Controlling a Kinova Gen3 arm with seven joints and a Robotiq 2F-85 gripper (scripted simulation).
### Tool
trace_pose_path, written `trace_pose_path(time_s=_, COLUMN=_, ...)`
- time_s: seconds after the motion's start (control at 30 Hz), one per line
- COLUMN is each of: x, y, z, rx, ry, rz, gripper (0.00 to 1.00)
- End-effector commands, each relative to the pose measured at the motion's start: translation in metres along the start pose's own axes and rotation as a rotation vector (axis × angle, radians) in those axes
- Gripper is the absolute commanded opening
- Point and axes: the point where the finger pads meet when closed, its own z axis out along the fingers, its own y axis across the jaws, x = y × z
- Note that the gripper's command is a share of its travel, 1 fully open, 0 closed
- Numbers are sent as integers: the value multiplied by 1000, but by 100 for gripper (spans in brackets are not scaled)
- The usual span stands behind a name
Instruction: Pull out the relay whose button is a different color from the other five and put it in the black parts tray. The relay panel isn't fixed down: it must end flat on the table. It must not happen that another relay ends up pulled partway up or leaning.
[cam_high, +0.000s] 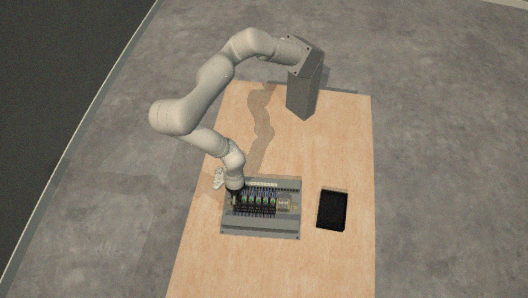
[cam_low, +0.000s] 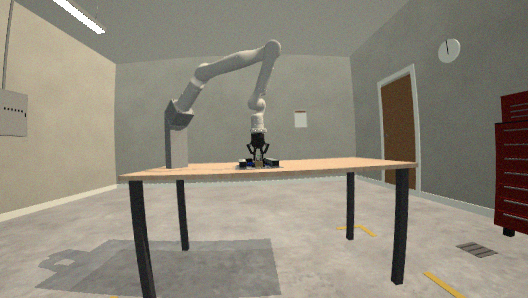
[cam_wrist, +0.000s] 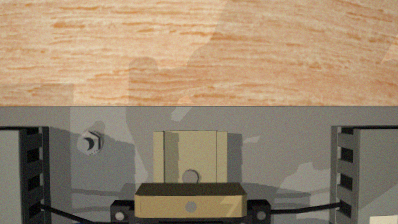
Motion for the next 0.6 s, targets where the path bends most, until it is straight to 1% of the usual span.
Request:
trace_pose_path(time_s=0.0, x=1, y=-3, z=1, rx=11, ry=2, rz=0, gripper=0)
trace_pose_path(time_s=0.27, x=1, y=-3, z=-1, rx=54, ry=2, rz=0, gripper=0)
trace_pose_path(time_s=0.57, x=1, y=-3, z=-1, rx=58, ry=1, rz=1, gripper=0)
